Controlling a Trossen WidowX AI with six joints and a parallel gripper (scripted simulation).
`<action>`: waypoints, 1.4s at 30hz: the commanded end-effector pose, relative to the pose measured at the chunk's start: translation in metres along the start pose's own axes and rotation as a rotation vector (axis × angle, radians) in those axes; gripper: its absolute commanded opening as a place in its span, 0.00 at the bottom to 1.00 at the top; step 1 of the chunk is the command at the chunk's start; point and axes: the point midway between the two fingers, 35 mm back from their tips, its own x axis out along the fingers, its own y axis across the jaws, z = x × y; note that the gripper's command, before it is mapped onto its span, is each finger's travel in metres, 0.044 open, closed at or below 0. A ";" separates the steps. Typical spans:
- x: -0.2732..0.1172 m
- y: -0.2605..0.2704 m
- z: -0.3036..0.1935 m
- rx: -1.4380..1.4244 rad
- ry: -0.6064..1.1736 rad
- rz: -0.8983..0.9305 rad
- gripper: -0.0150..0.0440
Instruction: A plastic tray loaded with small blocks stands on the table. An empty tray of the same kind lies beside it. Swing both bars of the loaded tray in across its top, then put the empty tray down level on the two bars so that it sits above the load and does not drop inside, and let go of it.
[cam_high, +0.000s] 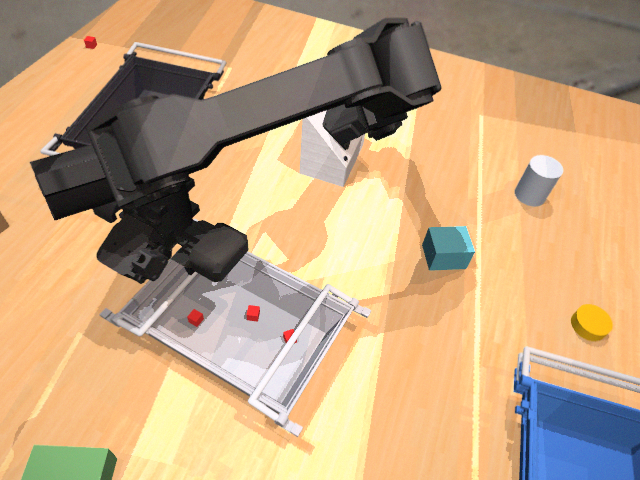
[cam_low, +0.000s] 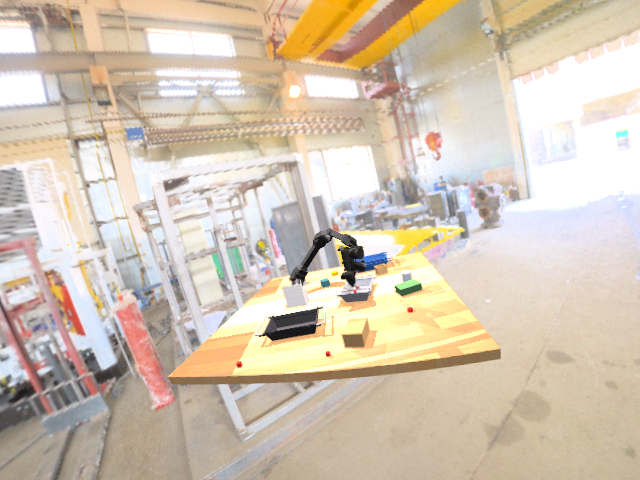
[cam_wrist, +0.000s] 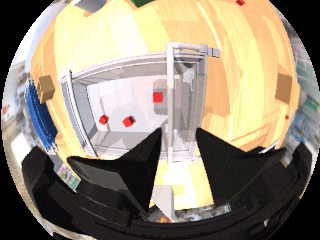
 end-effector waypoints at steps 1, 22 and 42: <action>-0.024 -0.002 0.002 0.021 -0.011 -0.003 0.74; -0.058 -0.140 -0.113 -0.061 0.018 -0.078 1.00; -0.010 -0.218 -0.276 -0.285 0.010 -0.024 1.00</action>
